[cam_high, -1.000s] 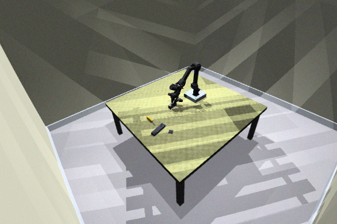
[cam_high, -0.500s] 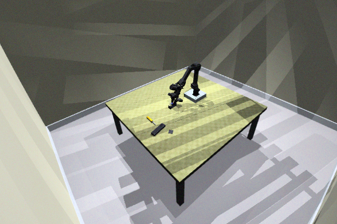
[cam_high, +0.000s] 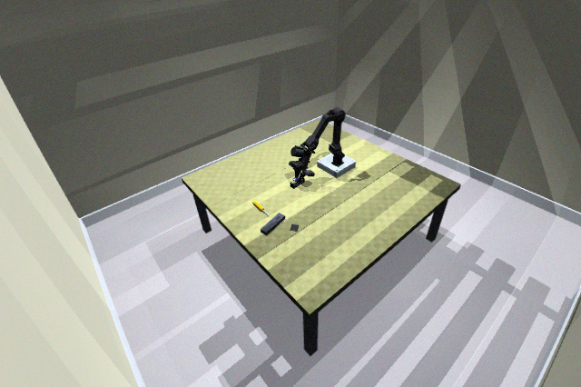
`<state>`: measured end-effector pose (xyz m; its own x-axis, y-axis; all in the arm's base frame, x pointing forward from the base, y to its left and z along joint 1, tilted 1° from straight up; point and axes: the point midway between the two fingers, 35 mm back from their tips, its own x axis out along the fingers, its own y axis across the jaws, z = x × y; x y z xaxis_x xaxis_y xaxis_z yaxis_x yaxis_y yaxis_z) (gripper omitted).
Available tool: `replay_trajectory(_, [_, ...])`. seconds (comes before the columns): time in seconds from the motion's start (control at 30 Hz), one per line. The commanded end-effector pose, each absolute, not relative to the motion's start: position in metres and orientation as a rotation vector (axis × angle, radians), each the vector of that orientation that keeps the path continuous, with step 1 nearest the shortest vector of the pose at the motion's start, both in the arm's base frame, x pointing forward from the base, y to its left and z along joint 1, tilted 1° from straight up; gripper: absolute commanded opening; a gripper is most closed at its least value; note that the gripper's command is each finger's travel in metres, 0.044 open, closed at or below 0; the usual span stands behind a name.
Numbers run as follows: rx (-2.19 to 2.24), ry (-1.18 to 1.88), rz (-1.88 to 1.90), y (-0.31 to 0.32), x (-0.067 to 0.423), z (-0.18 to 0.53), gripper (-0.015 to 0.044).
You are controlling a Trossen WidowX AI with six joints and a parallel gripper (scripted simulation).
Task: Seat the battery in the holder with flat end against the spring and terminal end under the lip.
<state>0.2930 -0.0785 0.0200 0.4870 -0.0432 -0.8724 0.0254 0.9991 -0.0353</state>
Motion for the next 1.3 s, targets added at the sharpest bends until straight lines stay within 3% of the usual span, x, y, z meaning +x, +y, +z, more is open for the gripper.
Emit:
replay_trajectory(0.0, [-0.01, 1.11, -0.044, -0.0782, 0.29, 0.0136, 0.0082])
replay_trajectory(1.27, [-0.003, 1.327, -0.04, -0.0788, 0.2997, 0.0094, 0.0082])
